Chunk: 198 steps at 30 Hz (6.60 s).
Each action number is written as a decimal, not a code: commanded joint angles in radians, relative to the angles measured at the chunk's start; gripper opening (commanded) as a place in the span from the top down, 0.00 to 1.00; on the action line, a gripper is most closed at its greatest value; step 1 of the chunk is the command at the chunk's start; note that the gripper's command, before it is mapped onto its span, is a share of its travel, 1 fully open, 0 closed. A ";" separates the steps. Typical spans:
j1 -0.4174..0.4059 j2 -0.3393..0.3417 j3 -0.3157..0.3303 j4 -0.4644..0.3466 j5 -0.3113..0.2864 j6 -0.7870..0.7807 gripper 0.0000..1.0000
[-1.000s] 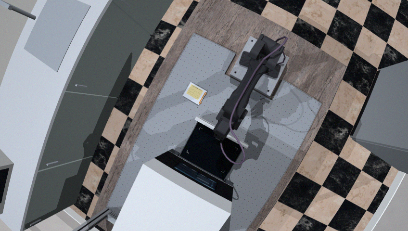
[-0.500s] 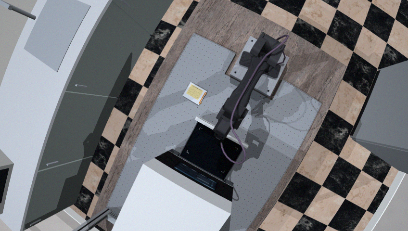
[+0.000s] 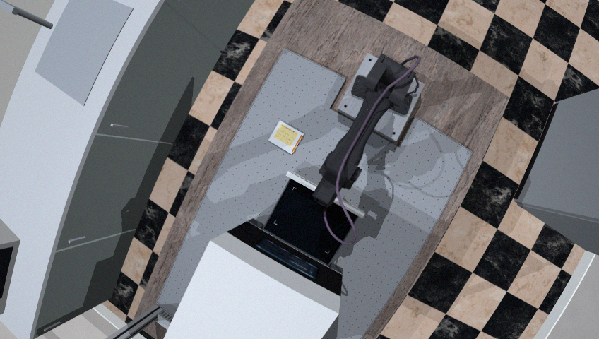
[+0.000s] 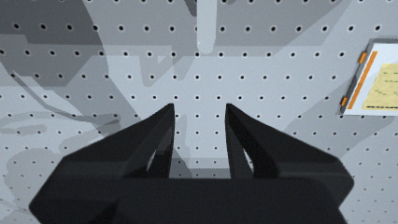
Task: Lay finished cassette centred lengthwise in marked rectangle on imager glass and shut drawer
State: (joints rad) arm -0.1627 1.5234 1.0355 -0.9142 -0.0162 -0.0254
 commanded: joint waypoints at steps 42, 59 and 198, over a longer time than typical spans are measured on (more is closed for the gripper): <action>-0.402 0.163 0.110 -0.040 -0.027 0.379 0.65; -0.609 0.312 0.232 -0.038 -0.033 0.672 0.65; -0.664 0.505 0.168 0.189 -0.024 0.936 0.00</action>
State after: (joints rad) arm -0.8261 2.0224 1.2213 -0.7403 -0.0479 0.9089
